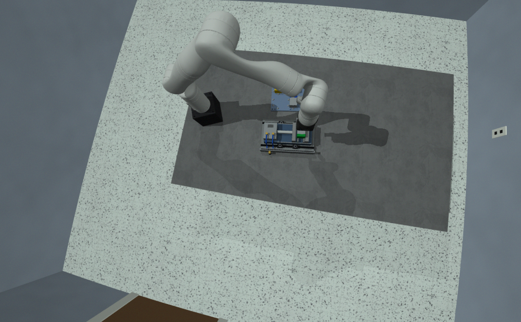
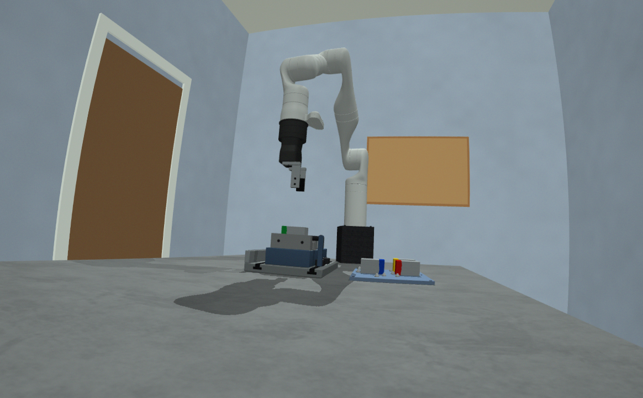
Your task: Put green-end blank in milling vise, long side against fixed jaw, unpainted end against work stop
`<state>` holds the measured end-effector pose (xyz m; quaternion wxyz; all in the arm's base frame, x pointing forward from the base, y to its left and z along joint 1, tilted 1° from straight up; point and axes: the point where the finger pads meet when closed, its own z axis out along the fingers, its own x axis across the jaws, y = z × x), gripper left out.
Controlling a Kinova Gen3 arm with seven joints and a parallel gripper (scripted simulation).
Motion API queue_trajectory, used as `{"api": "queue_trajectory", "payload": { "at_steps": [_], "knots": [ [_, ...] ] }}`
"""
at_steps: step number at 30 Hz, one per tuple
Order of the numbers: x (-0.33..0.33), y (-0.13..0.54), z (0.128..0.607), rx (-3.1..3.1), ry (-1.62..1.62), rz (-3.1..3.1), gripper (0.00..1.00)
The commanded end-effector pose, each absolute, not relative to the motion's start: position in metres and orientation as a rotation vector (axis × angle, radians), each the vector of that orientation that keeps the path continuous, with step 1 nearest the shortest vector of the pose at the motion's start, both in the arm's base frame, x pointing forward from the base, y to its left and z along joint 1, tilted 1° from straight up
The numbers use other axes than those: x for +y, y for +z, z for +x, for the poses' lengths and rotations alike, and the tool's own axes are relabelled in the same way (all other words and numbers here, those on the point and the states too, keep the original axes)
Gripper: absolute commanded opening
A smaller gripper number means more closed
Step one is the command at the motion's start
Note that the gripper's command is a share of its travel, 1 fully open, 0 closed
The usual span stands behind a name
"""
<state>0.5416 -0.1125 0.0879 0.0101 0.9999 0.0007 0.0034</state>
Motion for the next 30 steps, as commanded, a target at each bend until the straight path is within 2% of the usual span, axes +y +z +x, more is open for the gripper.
{"api": "queue_trajectory", "payload": {
  "at_steps": [1, 30],
  "knots": [
    [-0.1126, 0.0879, 0.5418, 0.002, 0.013, 3.121, 1.00],
    [-0.1126, 0.0798, 0.5407, 0.002, 0.013, 3.121, 1.00]
  ]
}}
